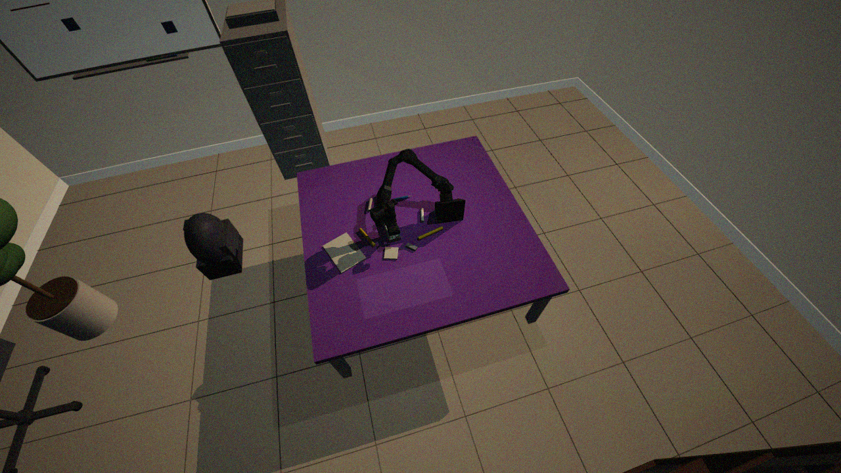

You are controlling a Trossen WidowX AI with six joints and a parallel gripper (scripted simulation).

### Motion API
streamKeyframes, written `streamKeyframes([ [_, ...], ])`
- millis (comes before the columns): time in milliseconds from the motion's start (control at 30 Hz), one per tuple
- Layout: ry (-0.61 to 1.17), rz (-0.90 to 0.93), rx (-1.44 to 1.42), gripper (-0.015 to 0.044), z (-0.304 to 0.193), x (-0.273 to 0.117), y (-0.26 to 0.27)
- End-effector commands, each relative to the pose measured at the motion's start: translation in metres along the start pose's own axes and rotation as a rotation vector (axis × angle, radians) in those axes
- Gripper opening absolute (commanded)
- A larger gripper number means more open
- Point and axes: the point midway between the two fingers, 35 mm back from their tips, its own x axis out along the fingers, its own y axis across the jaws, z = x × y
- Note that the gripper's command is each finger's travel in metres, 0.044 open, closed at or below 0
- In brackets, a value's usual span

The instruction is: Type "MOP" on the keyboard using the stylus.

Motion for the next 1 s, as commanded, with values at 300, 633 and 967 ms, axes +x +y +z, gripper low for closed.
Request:
streamKeyframes([
  [300,0.028,-0.066,-0.047,0.0,-0.003,0.007,0.007],
  [633,0.029,-0.07,-0.048,0.0,0.0,0.004,-0.058],
  [967,0.029,-0.07,-0.048,0.0,0.0,0.004,-0.058],
])
